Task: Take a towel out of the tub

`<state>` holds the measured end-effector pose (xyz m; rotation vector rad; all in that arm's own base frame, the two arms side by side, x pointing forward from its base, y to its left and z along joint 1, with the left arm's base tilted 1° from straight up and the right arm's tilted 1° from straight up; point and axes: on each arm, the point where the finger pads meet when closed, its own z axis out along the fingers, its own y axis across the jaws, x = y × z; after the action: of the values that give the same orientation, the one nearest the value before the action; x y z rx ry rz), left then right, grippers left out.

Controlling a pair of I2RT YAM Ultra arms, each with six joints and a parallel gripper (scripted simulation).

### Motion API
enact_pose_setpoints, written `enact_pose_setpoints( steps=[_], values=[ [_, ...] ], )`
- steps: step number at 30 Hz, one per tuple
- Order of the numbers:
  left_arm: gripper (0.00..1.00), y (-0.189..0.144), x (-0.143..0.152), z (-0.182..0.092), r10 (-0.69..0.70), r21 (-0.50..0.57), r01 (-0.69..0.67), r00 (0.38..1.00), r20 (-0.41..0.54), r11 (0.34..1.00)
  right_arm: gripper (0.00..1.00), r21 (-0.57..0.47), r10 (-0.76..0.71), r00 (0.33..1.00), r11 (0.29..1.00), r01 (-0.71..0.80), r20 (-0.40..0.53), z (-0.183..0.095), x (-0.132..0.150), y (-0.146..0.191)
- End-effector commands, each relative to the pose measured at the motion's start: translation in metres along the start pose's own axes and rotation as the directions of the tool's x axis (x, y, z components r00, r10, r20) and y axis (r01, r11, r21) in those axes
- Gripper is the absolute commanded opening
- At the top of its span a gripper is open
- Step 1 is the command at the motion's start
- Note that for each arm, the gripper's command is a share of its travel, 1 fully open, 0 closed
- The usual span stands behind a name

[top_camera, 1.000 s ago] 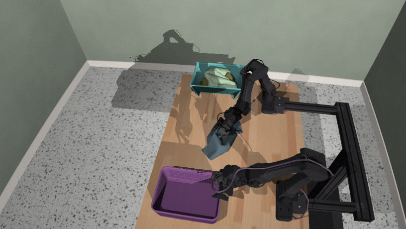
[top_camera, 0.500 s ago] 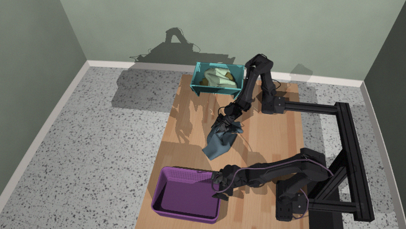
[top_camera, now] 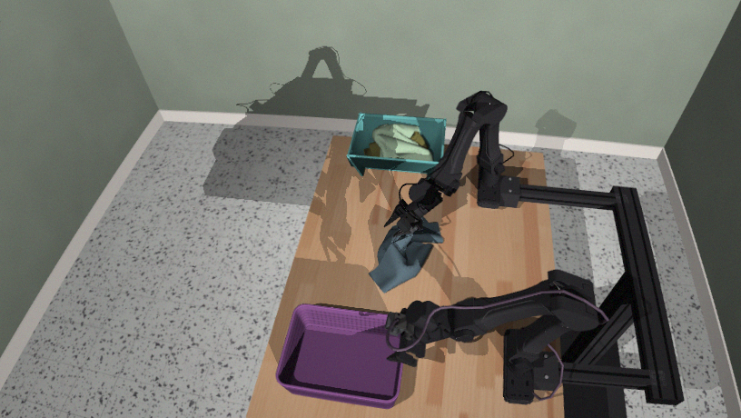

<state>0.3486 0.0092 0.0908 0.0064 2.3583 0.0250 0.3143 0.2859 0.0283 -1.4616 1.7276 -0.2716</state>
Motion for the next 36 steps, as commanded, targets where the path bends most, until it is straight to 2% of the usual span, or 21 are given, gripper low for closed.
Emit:
enact_pose_setpoints(
  steps=[1,18,19,28,36],
  values=[
    [1.0,-0.001,-0.006,-0.002,0.001,0.002,-0.002,1.0,0.016,1.0,0.46,0.014,0.009,1.0,1.0,-0.01,0.024,-0.009,-0.02,-0.012],
    [1.0,-0.001,-0.006,-0.002,0.001,0.002,-0.002,1.0,0.016,1.0,0.46,0.015,0.009,1.0,1.0,-0.01,0.024,-0.036,-0.038,-0.037],
    [1.0,-0.001,-0.006,-0.002,0.001,0.002,-0.002,1.0,0.016,1.0,0.46,0.011,0.023,1.0,1.0,-0.023,-0.008,-0.037,-0.016,-0.03],
    [1.0,-0.001,-0.006,-0.002,0.001,0.002,-0.002,1.0,0.016,1.0,0.46,0.147,0.213,0.972,0.963,-0.226,0.102,-0.07,0.005,-0.056],
    [1.0,-0.001,-0.006,-0.002,0.001,0.002,-0.002,1.0,0.016,1.0,0.46,0.213,0.318,0.932,0.912,-0.351,0.177,-0.092,0.02,-0.069]
  ],
)
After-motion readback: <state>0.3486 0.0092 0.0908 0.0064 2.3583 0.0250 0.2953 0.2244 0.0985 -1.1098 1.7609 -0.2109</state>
